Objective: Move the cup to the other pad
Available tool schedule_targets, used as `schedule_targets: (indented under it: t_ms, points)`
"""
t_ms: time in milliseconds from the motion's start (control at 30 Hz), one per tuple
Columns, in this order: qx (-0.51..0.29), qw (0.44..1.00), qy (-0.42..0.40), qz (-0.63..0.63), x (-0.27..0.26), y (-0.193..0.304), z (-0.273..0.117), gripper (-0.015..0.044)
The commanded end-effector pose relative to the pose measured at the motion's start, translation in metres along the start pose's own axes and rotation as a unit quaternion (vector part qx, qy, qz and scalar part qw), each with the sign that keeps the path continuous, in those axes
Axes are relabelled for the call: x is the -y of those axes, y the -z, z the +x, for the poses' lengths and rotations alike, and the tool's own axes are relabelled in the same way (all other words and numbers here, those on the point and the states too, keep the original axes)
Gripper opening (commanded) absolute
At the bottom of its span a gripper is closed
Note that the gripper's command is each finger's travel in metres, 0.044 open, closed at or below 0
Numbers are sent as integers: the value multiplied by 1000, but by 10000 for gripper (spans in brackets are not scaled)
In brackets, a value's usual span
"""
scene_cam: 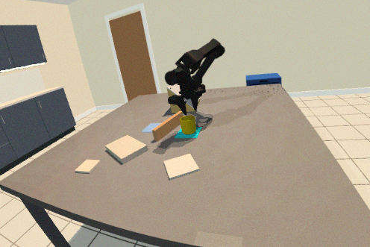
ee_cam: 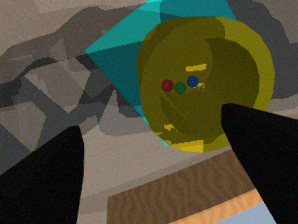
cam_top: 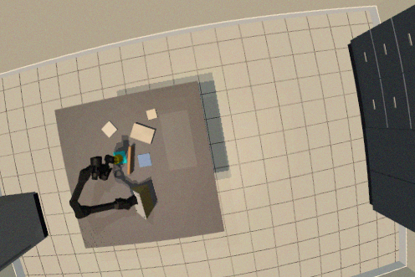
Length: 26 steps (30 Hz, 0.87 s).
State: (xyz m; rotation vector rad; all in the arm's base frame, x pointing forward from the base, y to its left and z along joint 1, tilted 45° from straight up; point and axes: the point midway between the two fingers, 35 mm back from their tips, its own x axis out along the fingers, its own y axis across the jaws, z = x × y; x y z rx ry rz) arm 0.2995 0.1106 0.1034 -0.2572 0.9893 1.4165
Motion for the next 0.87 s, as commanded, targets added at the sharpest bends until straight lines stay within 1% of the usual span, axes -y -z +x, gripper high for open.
schedule_targets:
  t_ms: [0,67,100,633,833]
  points:
    - [0,1000,0,0,0,0,0,383]
    - [0,1000,0,0,1,0,-3,435]
    - [0,1000,1,0,1,0,-6,440]
    - [-2,1000,5,-4,-2,-1,-62,440]
    - [1,1000,3,0,-3,-1,-59,440]
